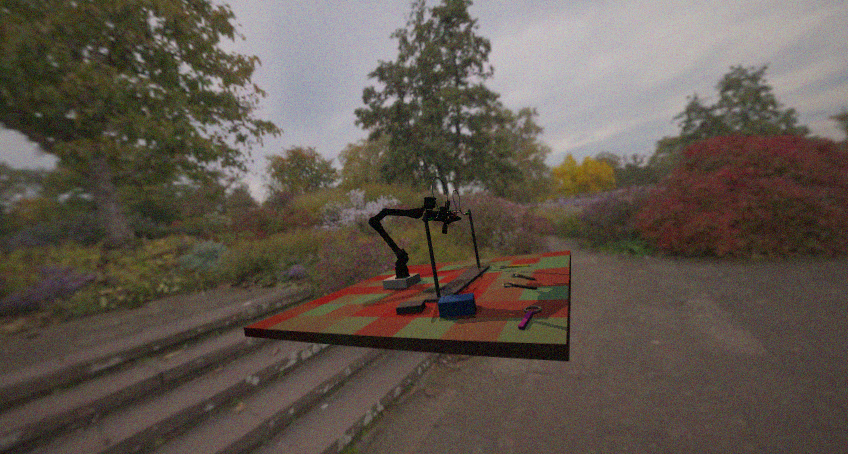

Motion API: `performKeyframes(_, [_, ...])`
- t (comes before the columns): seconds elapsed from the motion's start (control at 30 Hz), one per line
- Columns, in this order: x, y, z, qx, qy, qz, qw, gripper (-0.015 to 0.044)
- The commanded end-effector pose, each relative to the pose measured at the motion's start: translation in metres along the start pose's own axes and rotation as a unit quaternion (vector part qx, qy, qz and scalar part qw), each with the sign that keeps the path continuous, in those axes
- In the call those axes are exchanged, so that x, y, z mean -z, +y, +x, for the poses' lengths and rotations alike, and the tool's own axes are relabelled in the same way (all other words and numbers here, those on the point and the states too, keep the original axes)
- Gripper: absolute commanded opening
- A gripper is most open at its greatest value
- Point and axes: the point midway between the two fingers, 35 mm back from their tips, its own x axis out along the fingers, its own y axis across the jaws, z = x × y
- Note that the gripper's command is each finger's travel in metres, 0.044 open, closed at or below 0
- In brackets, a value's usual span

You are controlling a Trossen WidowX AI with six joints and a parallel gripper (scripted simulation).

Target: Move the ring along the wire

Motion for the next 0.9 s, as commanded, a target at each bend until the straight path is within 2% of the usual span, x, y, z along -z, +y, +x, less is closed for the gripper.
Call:
performKeyframes(0.0, [-0.001, 0.016, -0.002, -0.023, 0.005, 0.03, 0.999, -0.015])
performKeyframes(0.87, [-0.013, 0.068, -0.017, -0.11, 0.024, 0.183, 0.977, -0.015])
